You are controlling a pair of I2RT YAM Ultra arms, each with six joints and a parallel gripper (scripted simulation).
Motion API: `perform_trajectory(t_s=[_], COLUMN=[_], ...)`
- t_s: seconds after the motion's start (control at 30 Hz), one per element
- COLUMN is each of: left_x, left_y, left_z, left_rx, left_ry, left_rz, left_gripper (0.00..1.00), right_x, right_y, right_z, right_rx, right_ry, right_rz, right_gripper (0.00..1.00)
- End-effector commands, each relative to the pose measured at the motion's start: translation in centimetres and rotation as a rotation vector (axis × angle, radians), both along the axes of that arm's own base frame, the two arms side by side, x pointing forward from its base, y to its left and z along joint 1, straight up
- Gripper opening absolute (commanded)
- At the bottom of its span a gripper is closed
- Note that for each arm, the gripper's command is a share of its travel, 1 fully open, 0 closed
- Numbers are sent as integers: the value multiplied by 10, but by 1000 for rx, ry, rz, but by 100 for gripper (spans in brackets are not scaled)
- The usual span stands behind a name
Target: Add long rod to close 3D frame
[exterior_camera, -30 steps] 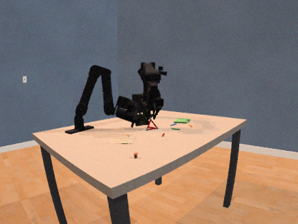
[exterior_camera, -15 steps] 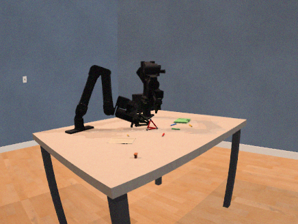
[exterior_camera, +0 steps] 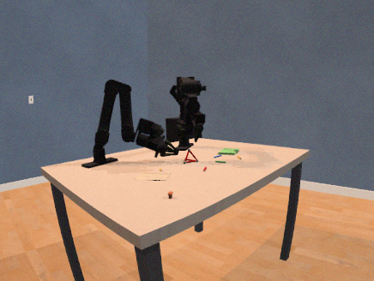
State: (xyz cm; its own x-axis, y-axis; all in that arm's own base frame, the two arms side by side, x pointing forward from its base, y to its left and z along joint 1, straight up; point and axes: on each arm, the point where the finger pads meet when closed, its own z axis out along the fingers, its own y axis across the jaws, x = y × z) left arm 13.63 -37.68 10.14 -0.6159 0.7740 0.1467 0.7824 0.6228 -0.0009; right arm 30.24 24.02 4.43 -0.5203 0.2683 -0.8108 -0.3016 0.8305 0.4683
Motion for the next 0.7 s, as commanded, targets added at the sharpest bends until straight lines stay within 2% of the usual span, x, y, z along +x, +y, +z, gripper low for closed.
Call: perform_trajectory(t_s=[0.0, 0.03, 0.1, 0.13, 0.2, 0.27, 0.37, 0.47, 0.6, 0.67], left_x=[4, 7, 7, 8, 10, 12, 11, 8, 2, 2], left_y=[-6, -9, -9, -12, -17, -25, -29, -26, -16, -16], left_z=[20, 17, 17, 17, 14, 15, 18, 22, 25, 25], left_rx=[-58, -73, -73, -90, -122, -185, -283, -370, -461, -461], left_ry=[-24, -34, -34, -44, -61, -95, -150, -199, -252, -252], left_rz=[-6, -9, -9, -14, -26, -53, -97, -140, -190, -190], left_gripper=[75, 87, 87, 98, 100, 100, 100, 100, 100, 100], right_x=[1, 7, 7, 12, 27, 48, 86, 112, 127, 127], right_y=[-6, -6, -6, -11, -27, -43, -74, -99, -129, -129], right_z=[3, 3, 3, 1, -7, 2, 35, 84, 149, 149], right_rx=[-21, -22, -22, -33, -70, -87, -124, -173, -226, -226], right_ry=[5, 8, 8, 20, 48, 54, 9, -70, -168, -168], right_rz=[-10, -11, -11, -21, -55, -90, -157, -198, -239, -239], right_gripper=[13, 13, 13, 13, 13, 13, 13, 13, 13, 13])
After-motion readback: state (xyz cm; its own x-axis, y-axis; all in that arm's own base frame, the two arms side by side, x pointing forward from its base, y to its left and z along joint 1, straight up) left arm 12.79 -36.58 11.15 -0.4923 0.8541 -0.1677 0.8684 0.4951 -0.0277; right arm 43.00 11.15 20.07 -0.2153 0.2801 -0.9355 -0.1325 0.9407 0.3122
